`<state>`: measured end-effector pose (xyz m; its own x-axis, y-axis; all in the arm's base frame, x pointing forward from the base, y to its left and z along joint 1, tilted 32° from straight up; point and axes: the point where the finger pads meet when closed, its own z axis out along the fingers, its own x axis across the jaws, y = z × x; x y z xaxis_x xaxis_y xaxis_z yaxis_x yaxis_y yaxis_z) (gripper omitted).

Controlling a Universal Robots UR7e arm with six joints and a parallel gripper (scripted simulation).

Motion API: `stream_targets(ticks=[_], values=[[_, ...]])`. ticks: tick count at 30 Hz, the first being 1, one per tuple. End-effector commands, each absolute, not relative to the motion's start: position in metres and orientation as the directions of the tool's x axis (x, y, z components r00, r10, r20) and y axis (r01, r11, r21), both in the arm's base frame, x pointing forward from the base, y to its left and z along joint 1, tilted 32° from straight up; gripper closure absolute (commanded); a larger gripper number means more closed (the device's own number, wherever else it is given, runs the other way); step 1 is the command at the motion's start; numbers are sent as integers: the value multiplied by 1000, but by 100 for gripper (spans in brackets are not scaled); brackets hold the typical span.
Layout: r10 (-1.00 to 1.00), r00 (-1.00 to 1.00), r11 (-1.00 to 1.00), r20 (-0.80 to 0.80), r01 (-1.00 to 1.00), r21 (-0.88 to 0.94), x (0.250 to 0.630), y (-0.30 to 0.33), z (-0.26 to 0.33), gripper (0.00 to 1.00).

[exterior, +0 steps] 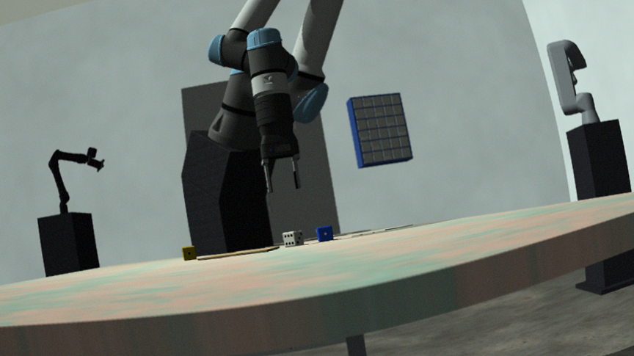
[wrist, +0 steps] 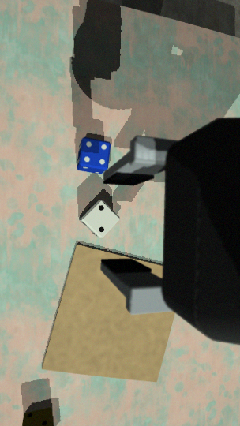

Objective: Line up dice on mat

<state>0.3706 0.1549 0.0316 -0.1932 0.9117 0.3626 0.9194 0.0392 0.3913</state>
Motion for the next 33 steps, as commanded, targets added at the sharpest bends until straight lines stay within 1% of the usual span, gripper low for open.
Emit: stream_targets(ticks=[1, 7, 9, 13, 20, 24, 33], values=[[891, -349, 195, 289, 872, 449, 373, 157, 27, 0], [836, -512, 365, 197, 788, 497, 376, 159, 23, 0], [836, -512, 365, 197, 788, 497, 376, 159, 23, 0], [762, -638, 502, 109, 689, 523, 379, 162, 19, 0], [657, -754, 633, 11, 559, 535, 383, 166, 15, 0], [611, -791, 677, -26, 505, 535, 384, 167, 14, 0], [587, -808, 698, -45, 477, 534, 385, 168, 14, 0]])
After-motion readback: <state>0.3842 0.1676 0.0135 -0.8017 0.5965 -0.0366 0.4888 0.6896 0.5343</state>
